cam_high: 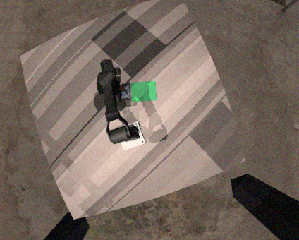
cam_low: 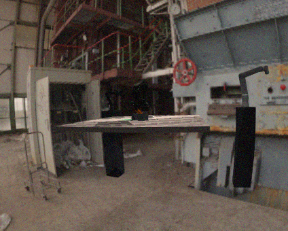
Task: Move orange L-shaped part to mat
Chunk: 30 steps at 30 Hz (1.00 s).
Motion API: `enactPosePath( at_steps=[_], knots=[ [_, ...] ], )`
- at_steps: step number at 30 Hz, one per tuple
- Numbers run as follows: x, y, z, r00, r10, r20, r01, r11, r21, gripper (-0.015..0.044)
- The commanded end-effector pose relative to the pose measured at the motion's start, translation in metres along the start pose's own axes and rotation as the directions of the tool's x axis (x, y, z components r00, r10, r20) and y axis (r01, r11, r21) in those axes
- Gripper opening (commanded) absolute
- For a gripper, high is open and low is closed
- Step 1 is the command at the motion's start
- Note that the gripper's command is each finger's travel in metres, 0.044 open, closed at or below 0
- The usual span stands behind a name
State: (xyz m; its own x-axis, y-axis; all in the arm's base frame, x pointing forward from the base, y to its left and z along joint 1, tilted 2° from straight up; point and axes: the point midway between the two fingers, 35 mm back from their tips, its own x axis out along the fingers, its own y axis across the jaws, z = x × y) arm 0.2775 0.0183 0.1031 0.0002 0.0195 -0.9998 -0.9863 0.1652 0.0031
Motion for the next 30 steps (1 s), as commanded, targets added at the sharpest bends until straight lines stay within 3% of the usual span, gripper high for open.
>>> enactPosePath(
  at_steps=[1, 30],
  knots=[
    [-0.008, 0.000, 0.000, 1.000, -0.005, 0.002, 0.005, 1.000, -0.004, 0.0000],
    [-0.054, 0.000, 0.000, 1.000, -0.005, 0.001, 0.005, 1.000, -0.004, 0.0000]
  ],
)
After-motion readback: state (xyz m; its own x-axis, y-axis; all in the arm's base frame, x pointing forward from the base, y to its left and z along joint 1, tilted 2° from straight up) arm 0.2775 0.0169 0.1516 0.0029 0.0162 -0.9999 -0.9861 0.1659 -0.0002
